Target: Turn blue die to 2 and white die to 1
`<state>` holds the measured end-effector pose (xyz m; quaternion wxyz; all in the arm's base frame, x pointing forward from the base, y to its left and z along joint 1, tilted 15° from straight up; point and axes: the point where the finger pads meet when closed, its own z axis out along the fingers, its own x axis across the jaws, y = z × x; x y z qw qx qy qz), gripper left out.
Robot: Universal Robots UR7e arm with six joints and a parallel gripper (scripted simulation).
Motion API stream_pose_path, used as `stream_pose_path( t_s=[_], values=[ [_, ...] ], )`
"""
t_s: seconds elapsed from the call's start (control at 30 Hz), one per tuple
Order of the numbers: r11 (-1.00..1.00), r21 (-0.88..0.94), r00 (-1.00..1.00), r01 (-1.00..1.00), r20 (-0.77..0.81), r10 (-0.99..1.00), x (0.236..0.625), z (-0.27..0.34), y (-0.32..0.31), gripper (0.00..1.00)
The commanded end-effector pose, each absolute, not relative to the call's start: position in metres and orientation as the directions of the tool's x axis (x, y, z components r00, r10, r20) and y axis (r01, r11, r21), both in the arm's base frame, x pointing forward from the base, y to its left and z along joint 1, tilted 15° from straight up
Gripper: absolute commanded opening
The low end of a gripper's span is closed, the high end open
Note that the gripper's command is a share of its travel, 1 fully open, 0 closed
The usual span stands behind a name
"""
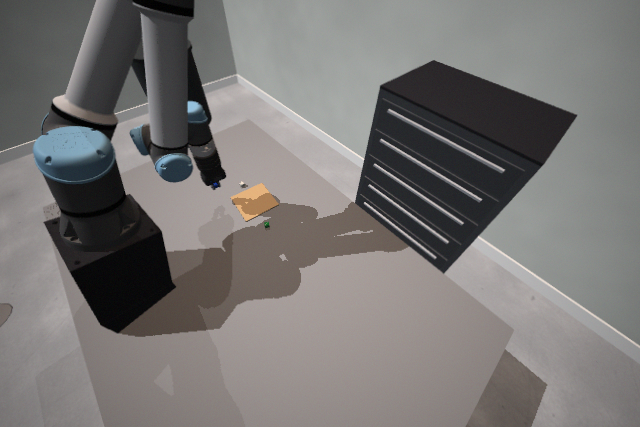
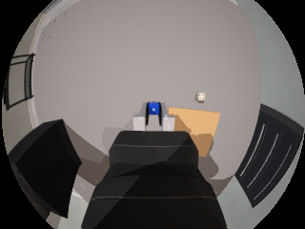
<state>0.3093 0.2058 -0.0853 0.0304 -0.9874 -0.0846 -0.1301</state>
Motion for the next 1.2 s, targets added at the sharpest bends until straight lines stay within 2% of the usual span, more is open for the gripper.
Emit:
stream_pose_path(
  t_s=[0.0, 1.17],
  values=[
    [-0.984, -0.038, 0.952, 0.175, 0.263, 0.159, 0.306, -0.074, 0.205, 0.34],
    [-0.983, -0.036, 0.950, 0.181, 0.263, 0.165, 0.302, -0.058, 0.204, 0.34]
  ],
)
